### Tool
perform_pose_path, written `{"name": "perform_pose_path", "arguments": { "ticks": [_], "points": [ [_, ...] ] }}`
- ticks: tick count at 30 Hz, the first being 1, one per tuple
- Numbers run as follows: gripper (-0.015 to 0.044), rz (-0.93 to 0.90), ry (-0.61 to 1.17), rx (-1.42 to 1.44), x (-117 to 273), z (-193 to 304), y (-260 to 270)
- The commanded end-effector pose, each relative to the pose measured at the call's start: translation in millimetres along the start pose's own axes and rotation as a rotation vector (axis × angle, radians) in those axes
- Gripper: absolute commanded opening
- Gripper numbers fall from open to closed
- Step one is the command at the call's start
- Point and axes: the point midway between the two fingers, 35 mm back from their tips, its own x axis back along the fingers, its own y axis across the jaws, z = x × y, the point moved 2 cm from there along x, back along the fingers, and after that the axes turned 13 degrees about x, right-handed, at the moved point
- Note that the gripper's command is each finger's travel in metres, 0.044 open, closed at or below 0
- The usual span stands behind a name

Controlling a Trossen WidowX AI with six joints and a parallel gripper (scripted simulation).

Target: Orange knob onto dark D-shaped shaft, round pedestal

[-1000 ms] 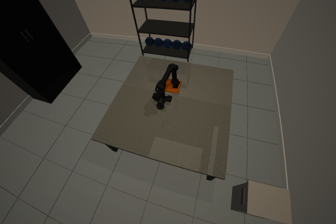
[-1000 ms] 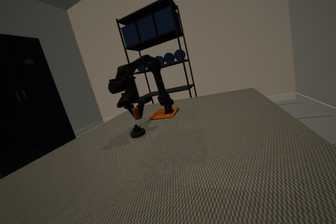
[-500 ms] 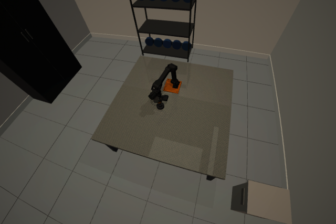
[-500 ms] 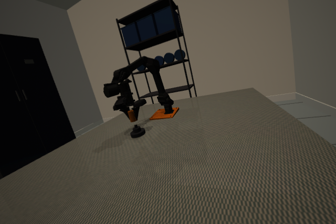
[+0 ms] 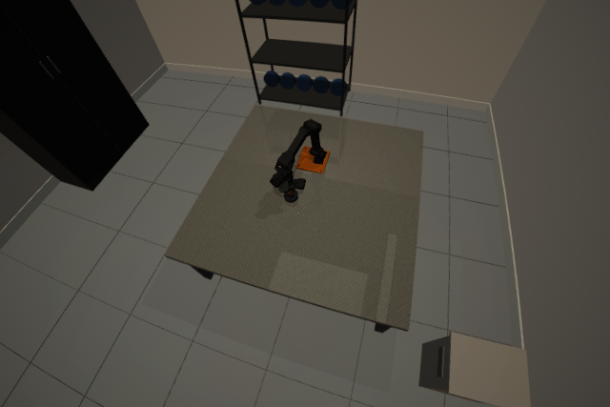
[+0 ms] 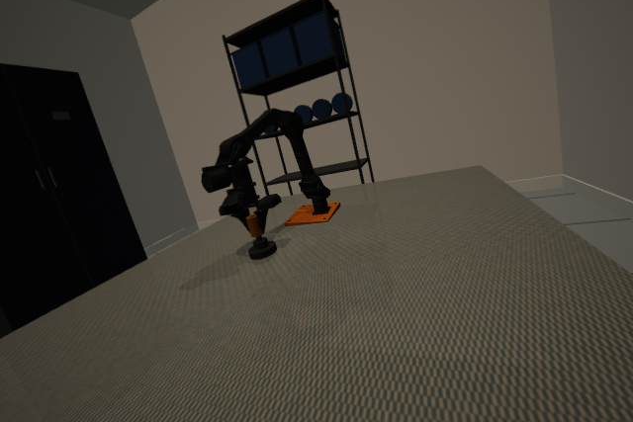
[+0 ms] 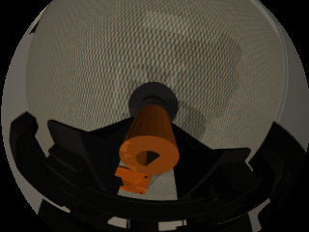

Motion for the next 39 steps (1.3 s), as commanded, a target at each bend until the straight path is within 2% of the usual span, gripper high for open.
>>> {"name": "perform_pose_path", "arguments": {
  "ticks": [1, 35, 39],
  "points": [
    [0.0000, -0.001, -0.005, 0.000, 2.2, -1.9, 0.3],
    [0.0000, -0.001, -0.005, 0.000, 3.4, -0.4, 1.2],
    [0.0000, -0.001, -0.005, 0.086, 3.6, -0.6, 1.1]
  ]
}}
